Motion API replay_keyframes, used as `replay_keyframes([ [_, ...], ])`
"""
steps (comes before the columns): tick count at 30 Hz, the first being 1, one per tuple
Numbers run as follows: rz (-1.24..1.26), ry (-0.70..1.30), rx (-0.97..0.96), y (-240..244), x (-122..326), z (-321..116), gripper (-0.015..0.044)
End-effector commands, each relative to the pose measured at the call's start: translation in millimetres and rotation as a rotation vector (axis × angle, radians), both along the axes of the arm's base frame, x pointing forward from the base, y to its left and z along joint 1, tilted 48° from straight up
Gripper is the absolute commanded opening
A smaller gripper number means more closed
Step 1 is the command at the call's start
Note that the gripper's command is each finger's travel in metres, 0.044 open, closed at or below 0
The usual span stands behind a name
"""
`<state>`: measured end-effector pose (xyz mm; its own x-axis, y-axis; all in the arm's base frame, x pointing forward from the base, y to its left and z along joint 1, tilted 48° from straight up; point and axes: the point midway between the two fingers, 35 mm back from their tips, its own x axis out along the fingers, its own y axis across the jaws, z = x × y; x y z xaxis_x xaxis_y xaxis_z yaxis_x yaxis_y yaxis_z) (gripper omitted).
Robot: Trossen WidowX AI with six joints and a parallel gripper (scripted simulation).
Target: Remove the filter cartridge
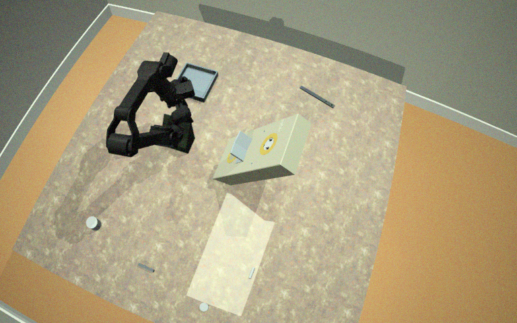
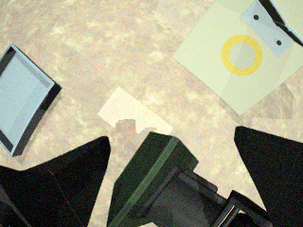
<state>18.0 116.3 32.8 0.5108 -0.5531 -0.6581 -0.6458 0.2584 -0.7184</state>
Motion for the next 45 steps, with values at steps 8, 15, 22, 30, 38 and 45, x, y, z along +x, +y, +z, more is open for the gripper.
replay_keyframes([
  [8, 0.048, -0.080, 0.284, 61.5, 61.7, 1.4, 0.0190],
  [15, 0.028, -0.365, 0.490, 93.1, 152.9, 44.4, 0.0116],
  [22, -0.083, -0.727, 0.532, 70.3, 232.9, 111.2, 0.0116],
  [30, -0.087, -0.737, 0.531, 69.1, 234.6, 113.1, 0.0116],
  [38, -0.089, -0.734, 0.532, 68.0, 239.0, 110.5, 0.0116],
  [45, -0.093, -0.730, 0.533, 65.3, 248.9, 105.2, 0.0116],
])
